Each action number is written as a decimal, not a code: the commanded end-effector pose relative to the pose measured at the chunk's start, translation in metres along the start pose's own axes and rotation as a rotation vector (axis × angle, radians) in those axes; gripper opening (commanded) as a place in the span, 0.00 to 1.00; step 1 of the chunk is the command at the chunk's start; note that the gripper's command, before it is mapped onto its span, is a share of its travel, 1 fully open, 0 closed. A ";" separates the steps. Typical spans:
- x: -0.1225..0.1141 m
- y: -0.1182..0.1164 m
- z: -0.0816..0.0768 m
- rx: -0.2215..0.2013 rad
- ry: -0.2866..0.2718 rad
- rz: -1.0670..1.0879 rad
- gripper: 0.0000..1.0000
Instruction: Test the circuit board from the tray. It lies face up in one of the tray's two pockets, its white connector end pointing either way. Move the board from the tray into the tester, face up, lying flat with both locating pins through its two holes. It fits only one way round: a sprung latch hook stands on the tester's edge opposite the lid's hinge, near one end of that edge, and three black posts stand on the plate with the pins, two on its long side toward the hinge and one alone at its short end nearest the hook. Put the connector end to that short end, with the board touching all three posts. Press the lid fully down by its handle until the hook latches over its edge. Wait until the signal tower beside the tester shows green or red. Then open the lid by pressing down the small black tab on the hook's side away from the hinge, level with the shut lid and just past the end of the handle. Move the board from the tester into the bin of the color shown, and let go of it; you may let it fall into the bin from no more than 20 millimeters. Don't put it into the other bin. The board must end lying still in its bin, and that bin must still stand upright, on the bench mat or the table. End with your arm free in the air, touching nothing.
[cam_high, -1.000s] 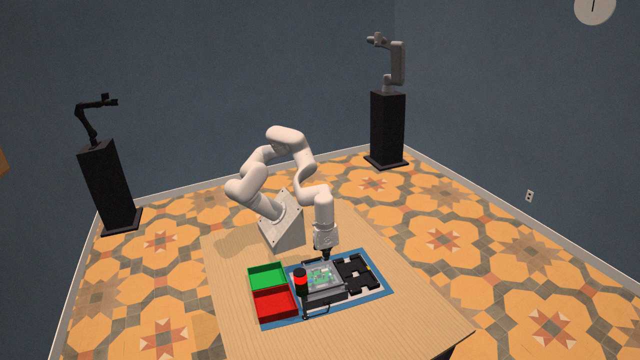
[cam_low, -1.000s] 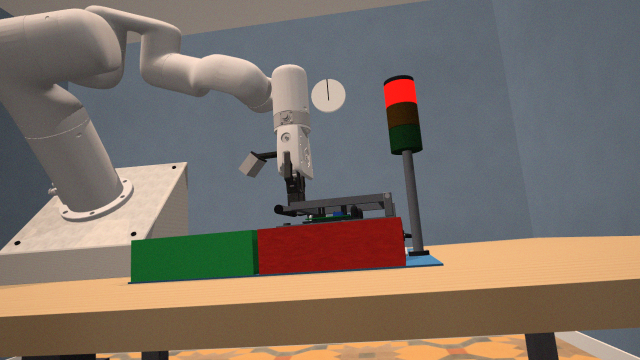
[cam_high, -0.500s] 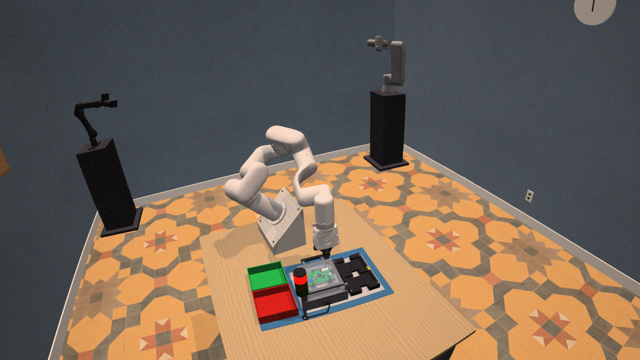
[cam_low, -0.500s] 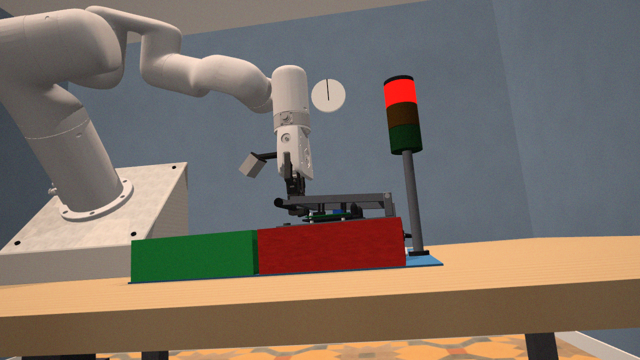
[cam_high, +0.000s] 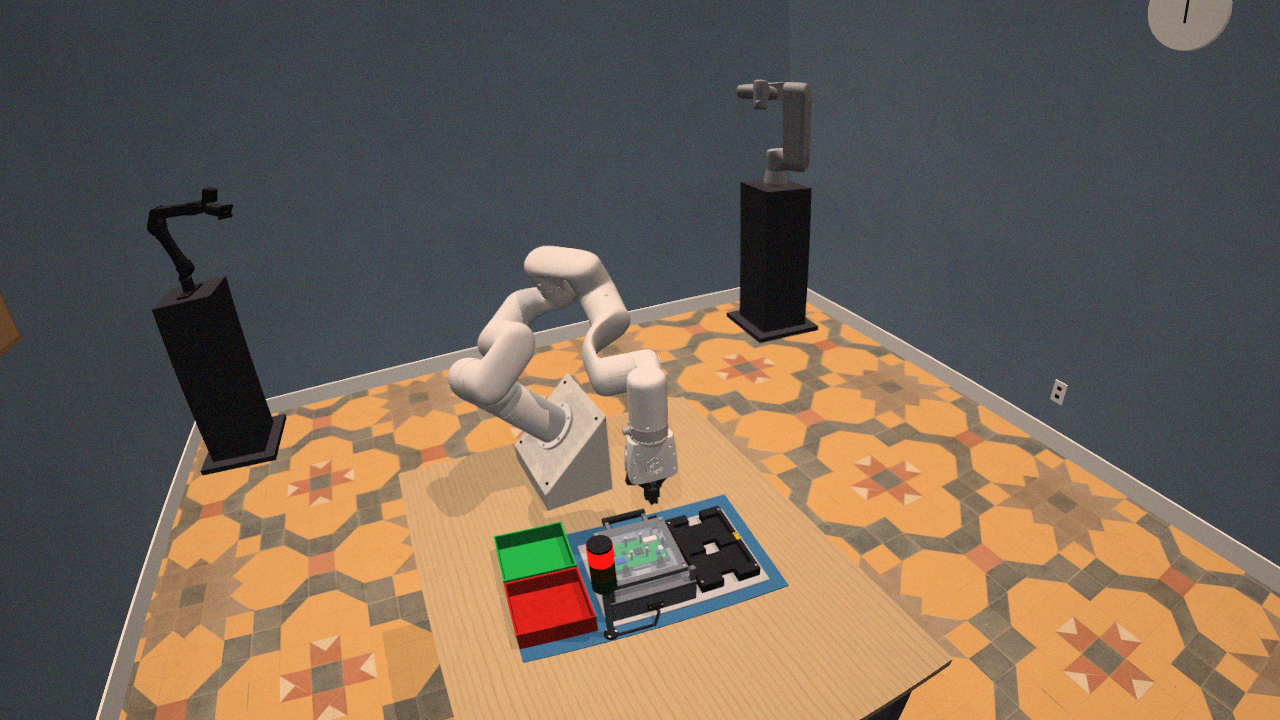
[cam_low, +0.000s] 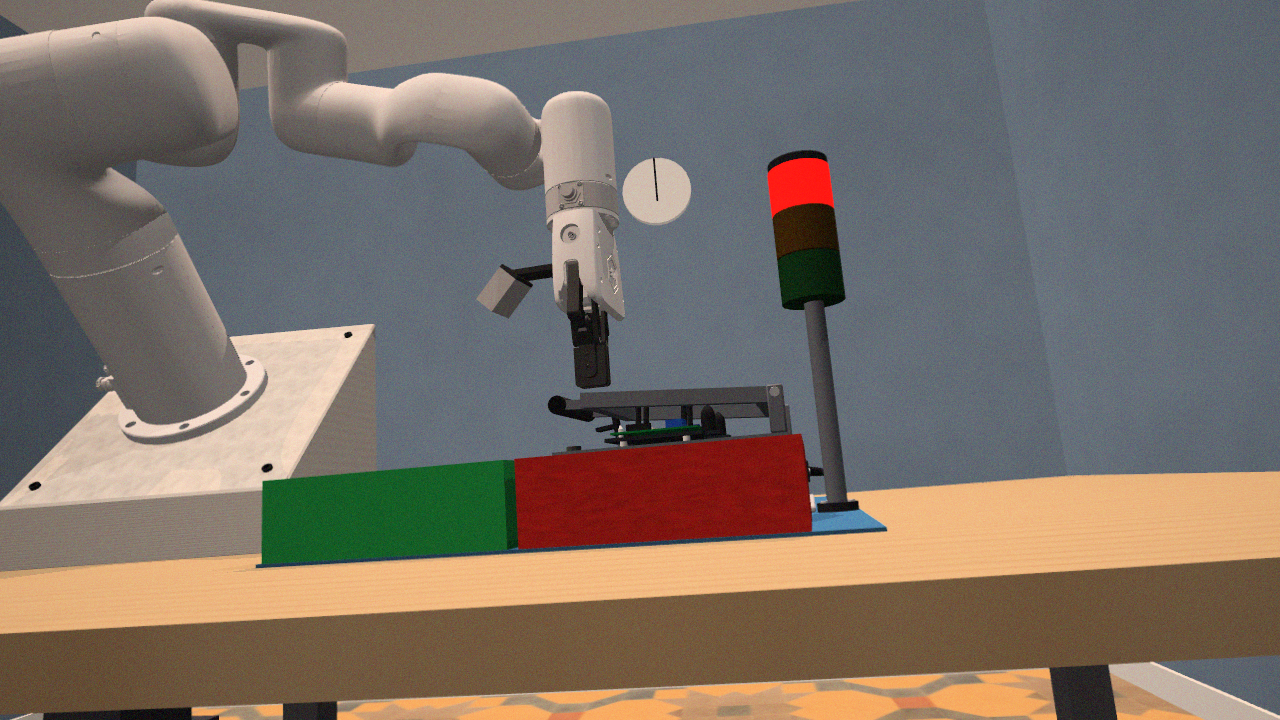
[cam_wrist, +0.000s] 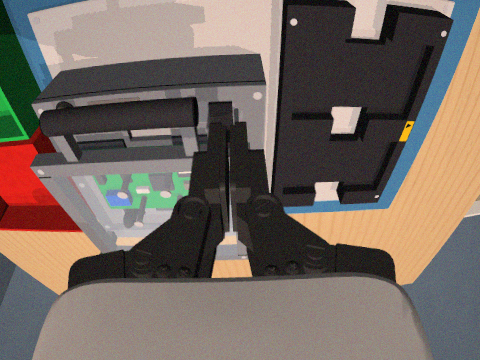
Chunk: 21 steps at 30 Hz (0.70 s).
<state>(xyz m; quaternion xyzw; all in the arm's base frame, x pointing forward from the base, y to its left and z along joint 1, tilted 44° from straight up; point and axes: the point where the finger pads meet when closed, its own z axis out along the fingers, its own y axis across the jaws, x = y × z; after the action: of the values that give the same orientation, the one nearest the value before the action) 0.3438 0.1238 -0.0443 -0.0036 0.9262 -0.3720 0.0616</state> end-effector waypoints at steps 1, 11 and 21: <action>0.000 0.001 -0.017 -0.002 0.000 -0.001 0.00; 0.000 0.001 -0.019 -0.002 0.000 -0.001 0.00; 0.000 0.001 -0.019 -0.002 0.000 -0.024 0.00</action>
<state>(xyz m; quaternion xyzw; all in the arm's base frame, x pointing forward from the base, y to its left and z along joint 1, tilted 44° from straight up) 0.3407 0.1358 -0.0319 -0.0064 0.9260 -0.3728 0.0588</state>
